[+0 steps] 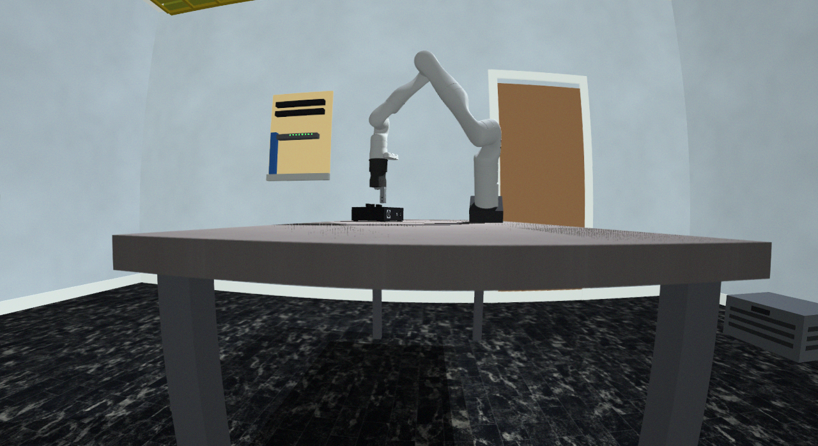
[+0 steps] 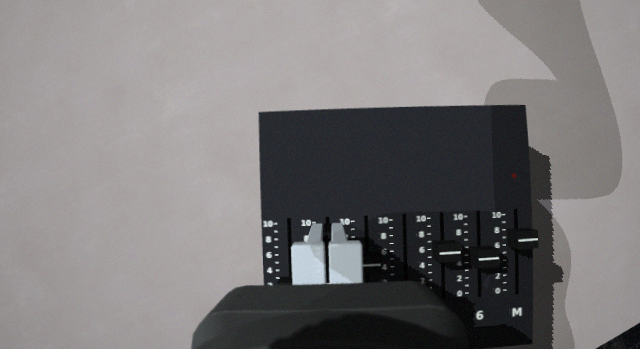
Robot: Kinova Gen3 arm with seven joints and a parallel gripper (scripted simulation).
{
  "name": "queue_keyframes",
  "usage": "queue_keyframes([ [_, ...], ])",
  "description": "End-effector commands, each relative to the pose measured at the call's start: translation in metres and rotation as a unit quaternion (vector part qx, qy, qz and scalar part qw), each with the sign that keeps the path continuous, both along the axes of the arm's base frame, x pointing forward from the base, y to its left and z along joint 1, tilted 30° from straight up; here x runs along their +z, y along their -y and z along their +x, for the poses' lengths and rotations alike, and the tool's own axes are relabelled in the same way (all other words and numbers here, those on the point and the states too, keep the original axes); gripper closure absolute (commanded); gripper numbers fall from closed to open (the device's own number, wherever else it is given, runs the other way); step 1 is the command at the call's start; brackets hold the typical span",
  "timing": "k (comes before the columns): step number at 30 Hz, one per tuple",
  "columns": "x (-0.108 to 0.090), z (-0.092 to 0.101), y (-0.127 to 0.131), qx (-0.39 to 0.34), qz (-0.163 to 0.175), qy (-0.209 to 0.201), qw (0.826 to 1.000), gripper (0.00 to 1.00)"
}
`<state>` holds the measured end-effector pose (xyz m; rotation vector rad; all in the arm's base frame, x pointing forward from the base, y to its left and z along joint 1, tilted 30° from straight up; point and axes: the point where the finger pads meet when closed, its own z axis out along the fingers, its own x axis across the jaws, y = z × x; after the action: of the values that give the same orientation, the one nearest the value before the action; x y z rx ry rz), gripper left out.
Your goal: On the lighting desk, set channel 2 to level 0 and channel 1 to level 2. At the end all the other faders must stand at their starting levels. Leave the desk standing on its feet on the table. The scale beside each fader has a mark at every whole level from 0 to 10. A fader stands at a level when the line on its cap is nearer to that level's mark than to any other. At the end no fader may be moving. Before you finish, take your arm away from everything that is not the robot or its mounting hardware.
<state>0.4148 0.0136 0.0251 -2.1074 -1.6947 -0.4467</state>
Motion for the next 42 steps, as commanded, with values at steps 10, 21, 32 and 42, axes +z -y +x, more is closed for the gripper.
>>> queue_keyframes([
  [10, 0.0004, 0.0005, 0.0006, 0.000, 0.000, 0.001, 1.000, 1.00],
  [21, 0.0004, 0.0005, 0.0006, 0.000, 0.000, 0.001, 1.000, 1.00],
  [32, -0.0035, 0.0005, -0.0017, 0.000, 0.000, 0.001, 1.000, 1.00],
  [42, -0.0083, 0.0005, -0.0044, 0.000, 0.000, 0.001, 1.000, 1.00],
])
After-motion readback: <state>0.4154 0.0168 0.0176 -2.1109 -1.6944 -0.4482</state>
